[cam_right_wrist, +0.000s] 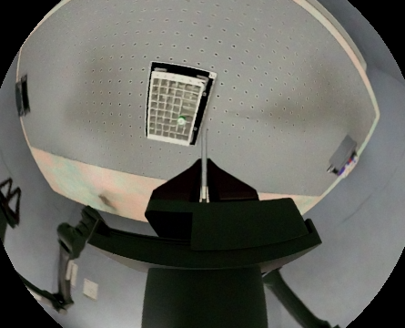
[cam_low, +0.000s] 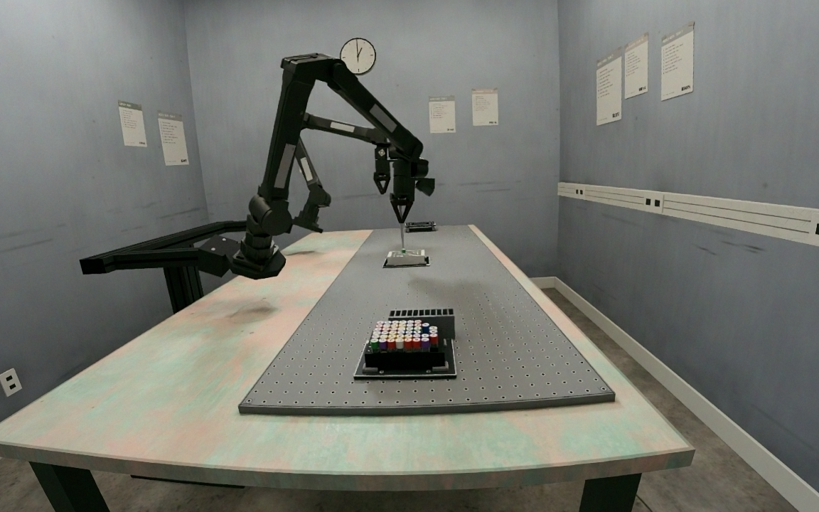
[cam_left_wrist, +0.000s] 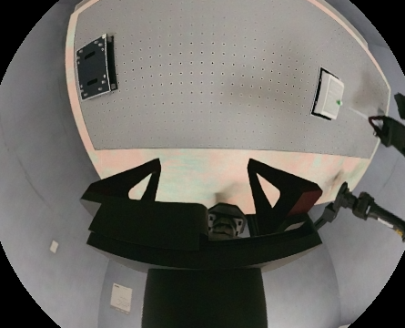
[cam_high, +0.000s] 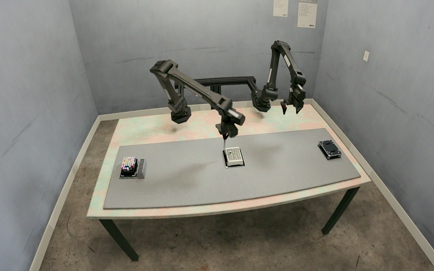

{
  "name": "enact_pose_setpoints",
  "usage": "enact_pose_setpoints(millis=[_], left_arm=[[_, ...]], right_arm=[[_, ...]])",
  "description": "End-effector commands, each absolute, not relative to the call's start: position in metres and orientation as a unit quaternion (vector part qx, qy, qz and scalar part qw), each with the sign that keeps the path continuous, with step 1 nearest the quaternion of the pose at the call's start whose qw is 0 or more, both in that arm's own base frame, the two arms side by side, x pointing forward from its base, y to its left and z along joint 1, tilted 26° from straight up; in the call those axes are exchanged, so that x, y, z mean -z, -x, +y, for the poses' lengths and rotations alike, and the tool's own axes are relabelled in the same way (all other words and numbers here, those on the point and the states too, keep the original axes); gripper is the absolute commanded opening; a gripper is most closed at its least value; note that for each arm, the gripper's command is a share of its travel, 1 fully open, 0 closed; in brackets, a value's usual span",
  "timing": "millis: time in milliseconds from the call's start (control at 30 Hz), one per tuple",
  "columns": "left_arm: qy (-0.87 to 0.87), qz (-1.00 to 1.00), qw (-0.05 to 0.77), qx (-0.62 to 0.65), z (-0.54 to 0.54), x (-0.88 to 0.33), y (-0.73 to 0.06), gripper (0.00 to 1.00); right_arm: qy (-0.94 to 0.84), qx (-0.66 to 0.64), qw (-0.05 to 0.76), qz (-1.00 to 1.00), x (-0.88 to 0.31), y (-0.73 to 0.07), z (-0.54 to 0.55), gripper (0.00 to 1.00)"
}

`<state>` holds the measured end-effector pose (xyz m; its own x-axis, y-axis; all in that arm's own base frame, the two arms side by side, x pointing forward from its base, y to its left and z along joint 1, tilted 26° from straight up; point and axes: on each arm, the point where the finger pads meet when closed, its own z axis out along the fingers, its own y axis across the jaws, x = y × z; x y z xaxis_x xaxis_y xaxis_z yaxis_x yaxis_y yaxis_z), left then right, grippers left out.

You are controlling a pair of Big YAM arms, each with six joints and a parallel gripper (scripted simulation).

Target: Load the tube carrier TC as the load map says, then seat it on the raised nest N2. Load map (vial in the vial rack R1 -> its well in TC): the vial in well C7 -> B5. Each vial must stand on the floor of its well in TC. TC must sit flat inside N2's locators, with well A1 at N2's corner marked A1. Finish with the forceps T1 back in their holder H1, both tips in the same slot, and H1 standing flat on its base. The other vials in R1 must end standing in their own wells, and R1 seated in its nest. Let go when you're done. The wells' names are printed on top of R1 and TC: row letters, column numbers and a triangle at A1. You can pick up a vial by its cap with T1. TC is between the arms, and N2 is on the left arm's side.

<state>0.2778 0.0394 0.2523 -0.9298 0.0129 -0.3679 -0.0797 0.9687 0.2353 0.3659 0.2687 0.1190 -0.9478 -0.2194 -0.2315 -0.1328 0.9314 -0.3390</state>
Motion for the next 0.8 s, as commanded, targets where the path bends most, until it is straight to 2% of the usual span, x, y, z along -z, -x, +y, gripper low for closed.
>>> enact_pose_setpoints(millis=[0,167,767], left_arm=[[0.013,0.971,0.205,-0.123,0.04,-0.268,-0.282,1.0],[0.013,0.971,0.205,-0.123,0.04,-0.268,-0.282,1.0],[0.013,0.971,0.205,-0.123,0.04,-0.268,-0.282,1.0]], right_arm=[[0.012,0.135,0.16,0.978,-0.135,-0.373,0.263,0.07],[-0.051,0.121,0.166,0.977,-0.138,-0.372,0.254,0.07],[-0.041,0.112,0.162,0.98,-0.145,-0.371,0.228,0.07]])
